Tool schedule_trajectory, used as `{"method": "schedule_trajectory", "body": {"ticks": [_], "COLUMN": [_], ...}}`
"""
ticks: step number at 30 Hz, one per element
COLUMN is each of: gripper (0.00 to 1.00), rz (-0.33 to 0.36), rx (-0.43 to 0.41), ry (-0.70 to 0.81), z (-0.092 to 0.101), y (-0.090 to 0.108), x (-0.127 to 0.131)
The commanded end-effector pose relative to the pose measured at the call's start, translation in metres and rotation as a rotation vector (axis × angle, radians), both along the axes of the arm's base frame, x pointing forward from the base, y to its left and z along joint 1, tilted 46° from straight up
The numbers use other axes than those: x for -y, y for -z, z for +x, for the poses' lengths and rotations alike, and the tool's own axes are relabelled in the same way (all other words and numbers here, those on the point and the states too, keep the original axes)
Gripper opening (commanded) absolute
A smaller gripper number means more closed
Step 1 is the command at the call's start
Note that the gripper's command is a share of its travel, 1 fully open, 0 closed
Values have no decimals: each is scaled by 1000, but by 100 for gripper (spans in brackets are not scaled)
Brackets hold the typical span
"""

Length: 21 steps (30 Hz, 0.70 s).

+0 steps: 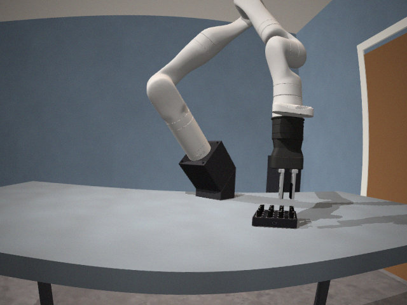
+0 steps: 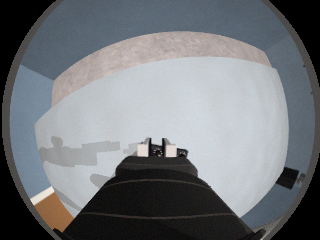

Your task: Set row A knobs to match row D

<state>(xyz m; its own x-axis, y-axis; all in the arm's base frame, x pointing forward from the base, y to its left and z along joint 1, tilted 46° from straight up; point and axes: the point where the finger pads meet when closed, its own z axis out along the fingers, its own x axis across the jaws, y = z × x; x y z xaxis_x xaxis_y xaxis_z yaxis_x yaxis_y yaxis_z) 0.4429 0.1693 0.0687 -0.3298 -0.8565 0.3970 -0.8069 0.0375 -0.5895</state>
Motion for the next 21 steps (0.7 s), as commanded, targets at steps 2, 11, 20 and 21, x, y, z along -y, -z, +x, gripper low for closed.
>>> {"method": "schedule_trajectory", "body": {"ticks": [2,11,20,21], "gripper": [46,46,46,46], "rz": [29,196,326,344], "rx": [43,219,354,373], "ry": [53,292,474,499], "z": [-1,-4,-8,-9], "y": [-1,-4,-6,-6], "x": [1,5,7,7]}}
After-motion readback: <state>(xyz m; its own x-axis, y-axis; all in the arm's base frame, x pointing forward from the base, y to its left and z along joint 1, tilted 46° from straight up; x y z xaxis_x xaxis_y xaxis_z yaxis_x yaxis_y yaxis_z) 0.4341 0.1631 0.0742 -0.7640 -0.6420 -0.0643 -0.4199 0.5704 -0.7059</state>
